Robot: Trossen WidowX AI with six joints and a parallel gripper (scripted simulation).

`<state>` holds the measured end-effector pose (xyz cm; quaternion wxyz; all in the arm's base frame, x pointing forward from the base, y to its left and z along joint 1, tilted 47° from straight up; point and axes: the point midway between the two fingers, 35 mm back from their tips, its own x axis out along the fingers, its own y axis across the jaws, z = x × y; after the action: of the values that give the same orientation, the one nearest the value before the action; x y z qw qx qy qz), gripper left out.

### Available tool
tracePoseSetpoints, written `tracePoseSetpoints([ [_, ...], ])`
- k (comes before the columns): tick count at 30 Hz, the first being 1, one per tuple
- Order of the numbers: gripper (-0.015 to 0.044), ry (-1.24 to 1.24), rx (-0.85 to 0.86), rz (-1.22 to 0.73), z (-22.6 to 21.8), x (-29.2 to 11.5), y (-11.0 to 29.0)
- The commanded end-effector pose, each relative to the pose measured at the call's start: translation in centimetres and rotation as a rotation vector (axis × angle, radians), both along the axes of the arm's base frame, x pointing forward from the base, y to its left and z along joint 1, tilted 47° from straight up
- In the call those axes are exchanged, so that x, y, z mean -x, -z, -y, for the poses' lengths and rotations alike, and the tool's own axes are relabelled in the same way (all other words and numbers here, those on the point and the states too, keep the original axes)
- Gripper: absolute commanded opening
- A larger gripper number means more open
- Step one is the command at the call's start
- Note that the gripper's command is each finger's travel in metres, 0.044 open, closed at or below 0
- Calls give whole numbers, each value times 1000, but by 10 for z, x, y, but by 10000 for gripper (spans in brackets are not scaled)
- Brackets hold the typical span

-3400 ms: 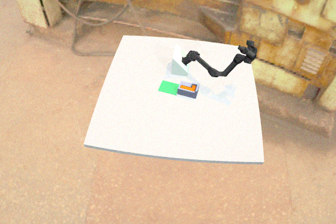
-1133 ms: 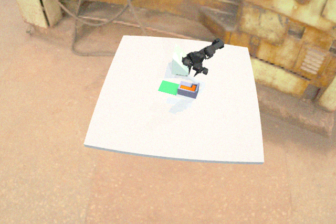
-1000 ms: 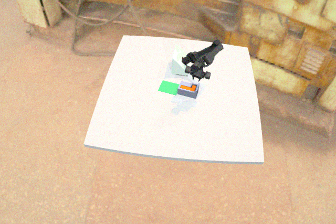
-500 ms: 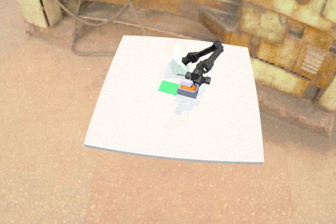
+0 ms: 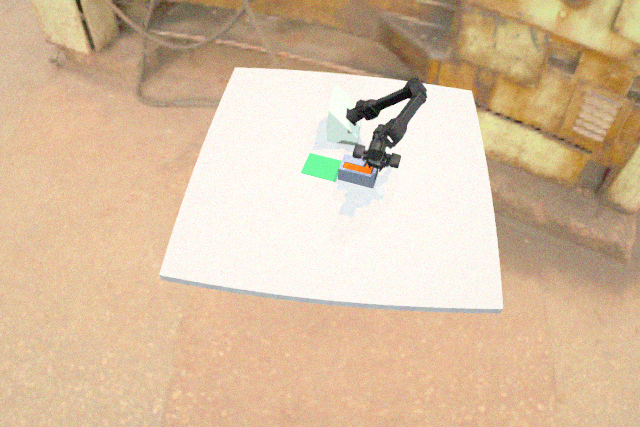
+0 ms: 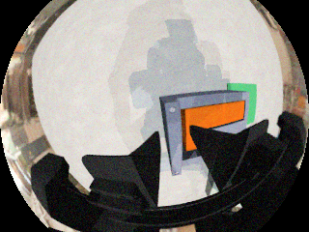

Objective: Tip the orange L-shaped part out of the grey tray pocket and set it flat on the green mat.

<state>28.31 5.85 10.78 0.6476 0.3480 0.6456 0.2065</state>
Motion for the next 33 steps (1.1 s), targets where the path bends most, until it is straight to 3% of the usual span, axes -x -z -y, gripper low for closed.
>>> tracePoseSetpoints([
  [1, 180, 1, -7, -9, -6, 2, 6],
  [33, 180, 1, -9, -8, -23, 1, 22],
])
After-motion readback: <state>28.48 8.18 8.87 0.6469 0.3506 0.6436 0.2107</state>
